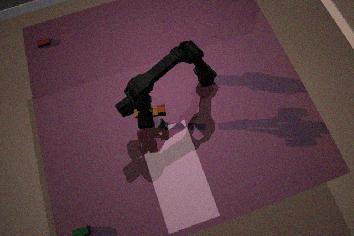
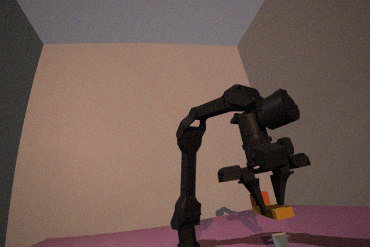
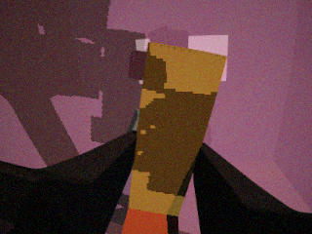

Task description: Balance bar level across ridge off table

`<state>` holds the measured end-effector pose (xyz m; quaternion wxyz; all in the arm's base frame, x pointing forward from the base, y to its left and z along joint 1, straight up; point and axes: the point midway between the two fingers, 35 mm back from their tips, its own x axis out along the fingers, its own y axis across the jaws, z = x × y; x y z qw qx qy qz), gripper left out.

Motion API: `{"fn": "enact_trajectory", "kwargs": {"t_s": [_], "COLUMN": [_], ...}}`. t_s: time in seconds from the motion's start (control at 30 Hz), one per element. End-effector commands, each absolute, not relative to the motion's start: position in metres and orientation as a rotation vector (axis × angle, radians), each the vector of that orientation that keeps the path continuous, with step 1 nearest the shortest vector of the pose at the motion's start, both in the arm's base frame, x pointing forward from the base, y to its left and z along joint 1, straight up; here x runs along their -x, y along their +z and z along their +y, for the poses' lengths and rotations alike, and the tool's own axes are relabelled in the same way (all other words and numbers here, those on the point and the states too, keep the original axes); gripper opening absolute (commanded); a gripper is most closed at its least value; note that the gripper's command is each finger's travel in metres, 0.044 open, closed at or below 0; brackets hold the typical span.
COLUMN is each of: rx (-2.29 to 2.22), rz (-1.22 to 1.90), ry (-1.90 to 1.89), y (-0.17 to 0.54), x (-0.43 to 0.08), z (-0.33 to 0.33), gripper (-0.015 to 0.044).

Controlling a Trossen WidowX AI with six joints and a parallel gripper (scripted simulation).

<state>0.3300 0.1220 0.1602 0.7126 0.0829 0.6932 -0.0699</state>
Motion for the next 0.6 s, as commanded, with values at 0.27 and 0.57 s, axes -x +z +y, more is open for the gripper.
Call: {"fn": "enact_trajectory", "kwargs": {"t_s": [0.27,0.57], "rx": [-0.379,-0.383], "rz": [1.514,1.513], "ry": [-0.346,-0.350], "y": [0.159,0.145], "x": [-0.311,-0.310], "z": [0.147,0.148], "gripper": [0.0000,0.0000]}}
